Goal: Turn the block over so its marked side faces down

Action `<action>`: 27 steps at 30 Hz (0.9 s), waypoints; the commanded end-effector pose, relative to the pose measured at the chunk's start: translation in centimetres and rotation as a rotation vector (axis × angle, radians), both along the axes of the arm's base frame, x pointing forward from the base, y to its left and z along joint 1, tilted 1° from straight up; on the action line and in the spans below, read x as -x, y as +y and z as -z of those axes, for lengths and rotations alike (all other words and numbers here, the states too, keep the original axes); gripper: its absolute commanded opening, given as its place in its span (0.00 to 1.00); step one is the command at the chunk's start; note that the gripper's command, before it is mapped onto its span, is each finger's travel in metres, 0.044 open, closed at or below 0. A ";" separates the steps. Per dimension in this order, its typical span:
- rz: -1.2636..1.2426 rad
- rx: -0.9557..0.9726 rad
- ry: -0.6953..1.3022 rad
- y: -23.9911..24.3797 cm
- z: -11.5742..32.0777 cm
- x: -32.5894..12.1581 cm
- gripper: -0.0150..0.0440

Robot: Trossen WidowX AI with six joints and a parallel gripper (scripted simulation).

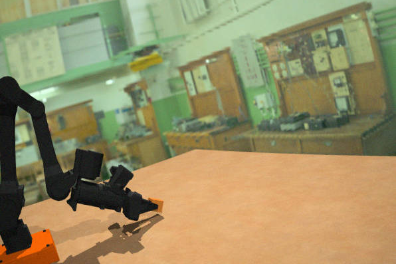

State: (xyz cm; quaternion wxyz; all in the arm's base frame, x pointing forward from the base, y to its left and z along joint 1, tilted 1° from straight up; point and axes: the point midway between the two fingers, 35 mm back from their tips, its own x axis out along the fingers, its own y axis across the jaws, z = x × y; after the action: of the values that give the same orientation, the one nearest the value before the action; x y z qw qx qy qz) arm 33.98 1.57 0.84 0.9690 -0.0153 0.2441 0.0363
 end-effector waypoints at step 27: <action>-0.005 0.000 -0.003 0.1 0.0 0.0 1.00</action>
State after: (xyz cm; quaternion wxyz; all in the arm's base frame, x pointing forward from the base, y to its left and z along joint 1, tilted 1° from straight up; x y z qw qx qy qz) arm 33.99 1.57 0.86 0.9691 -0.0152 0.2435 0.0364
